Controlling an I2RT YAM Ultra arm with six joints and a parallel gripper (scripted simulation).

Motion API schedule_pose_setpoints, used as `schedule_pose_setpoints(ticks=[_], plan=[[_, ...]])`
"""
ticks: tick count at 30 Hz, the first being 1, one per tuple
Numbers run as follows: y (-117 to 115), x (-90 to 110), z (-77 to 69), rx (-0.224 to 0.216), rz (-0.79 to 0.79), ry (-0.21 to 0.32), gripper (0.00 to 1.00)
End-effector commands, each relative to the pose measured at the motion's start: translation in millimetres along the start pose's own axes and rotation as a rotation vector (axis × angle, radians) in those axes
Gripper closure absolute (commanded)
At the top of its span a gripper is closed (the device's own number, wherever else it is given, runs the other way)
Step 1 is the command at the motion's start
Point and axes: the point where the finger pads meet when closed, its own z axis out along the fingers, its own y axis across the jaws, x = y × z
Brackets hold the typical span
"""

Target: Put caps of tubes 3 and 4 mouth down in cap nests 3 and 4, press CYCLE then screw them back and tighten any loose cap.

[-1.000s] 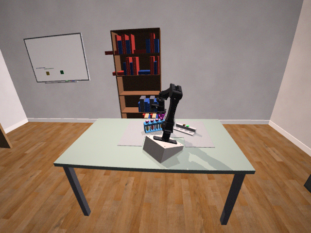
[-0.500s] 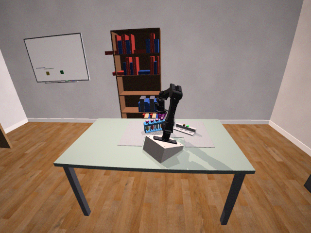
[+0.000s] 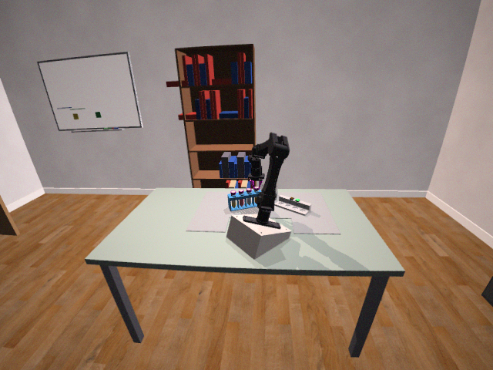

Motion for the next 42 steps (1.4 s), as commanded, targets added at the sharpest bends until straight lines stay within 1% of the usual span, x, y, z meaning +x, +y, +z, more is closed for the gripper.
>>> schedule_pose_setpoints(ticks=[1,3,5,20,22,27,34,35,42], plan=[[0.7,-4.1,-3.2,-0.008,0.263,-0.016,1.0],[0.7,-4.1,-3.2,-0.009,0.363,-0.016,1.0],[0.7,-4.1,-3.2,-0.009,0.363,-0.016,1.0],[0.7,-4.1,-3.2,-0.014,1.113,-0.012,1.0],[0.7,-4.1,-3.2,-0.014,1.113,-0.012,1.0],[0.7,-4.1,-3.2,-0.016,1.354,-0.011,1.0],[0.7,-4.1,-3.2,-0.016,1.354,-0.011,1.0],[0.7,-4.1,-1.8,-0.016,1.354,-0.011,0.51],[0.7,-4.1,-1.8,-0.016,1.353,-0.011,0.51]])
